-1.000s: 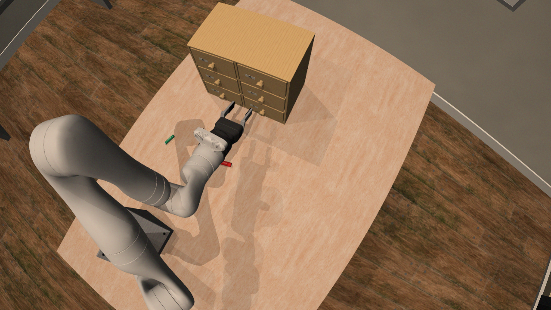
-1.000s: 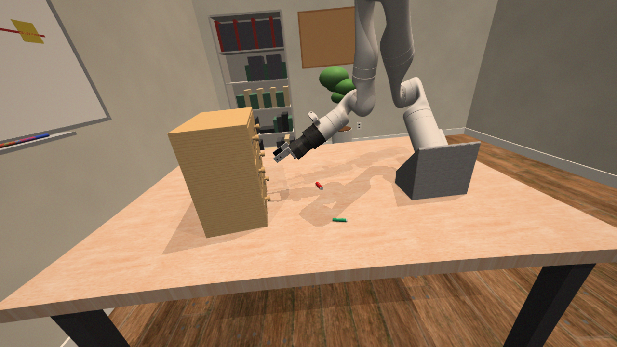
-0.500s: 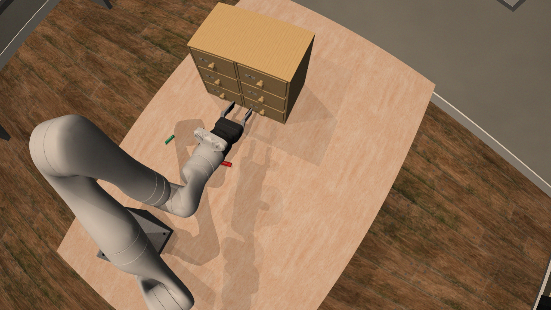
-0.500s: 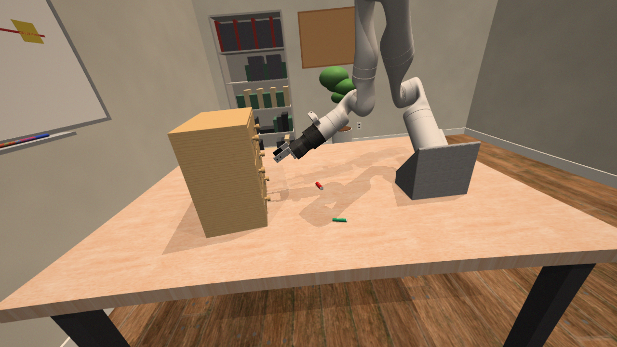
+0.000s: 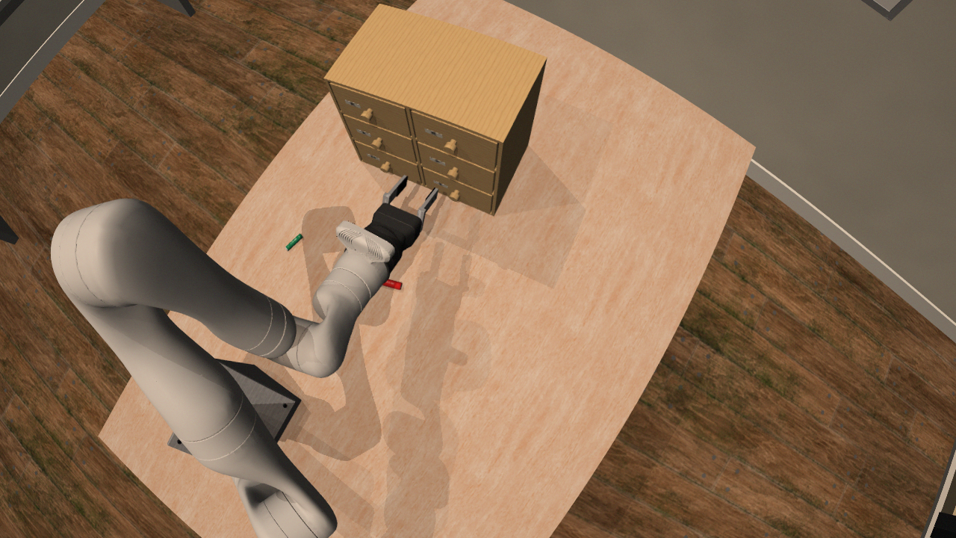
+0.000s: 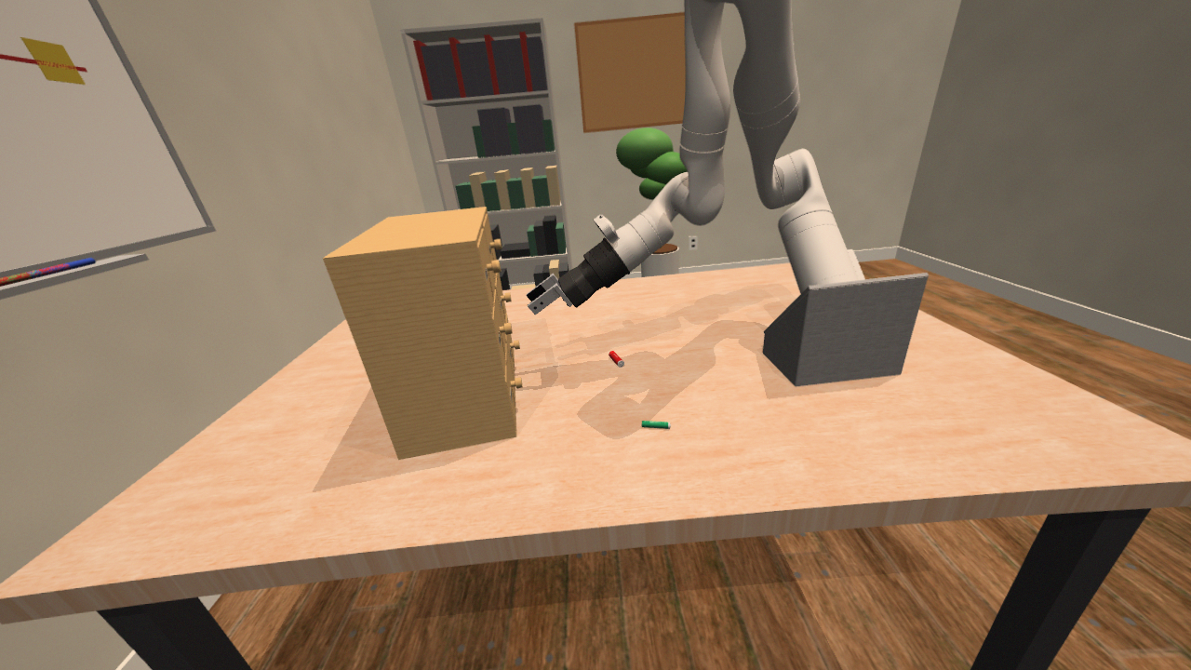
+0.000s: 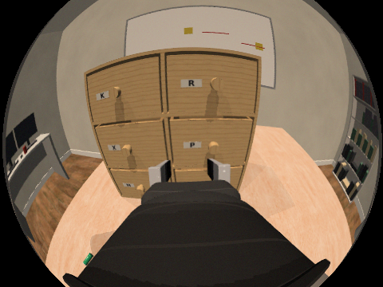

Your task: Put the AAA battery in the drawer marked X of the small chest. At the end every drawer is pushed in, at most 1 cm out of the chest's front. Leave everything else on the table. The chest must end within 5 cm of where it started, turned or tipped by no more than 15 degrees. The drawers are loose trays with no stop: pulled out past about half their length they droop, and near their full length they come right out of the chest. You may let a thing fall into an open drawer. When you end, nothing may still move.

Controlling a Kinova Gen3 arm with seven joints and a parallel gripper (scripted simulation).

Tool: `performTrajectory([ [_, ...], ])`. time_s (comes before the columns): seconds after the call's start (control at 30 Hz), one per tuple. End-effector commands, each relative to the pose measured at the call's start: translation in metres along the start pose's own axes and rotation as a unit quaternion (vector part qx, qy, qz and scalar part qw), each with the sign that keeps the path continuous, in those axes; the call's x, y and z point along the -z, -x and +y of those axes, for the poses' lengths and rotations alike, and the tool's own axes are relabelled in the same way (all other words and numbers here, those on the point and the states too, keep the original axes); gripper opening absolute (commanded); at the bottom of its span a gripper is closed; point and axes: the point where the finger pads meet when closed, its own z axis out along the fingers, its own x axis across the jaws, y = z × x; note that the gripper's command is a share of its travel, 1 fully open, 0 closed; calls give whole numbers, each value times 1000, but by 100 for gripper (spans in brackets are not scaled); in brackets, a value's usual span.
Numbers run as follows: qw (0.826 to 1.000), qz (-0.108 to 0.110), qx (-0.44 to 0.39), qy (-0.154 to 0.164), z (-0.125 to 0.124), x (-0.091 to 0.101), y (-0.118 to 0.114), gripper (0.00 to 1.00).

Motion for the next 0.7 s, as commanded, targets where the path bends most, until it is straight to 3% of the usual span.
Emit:
performTrajectory([
  [0.0, 1000, 0, 0, -1, -1, 0, 0, 100],
  [0.67, 1000, 0, 0, 4, -2, 1, 0, 100],
])
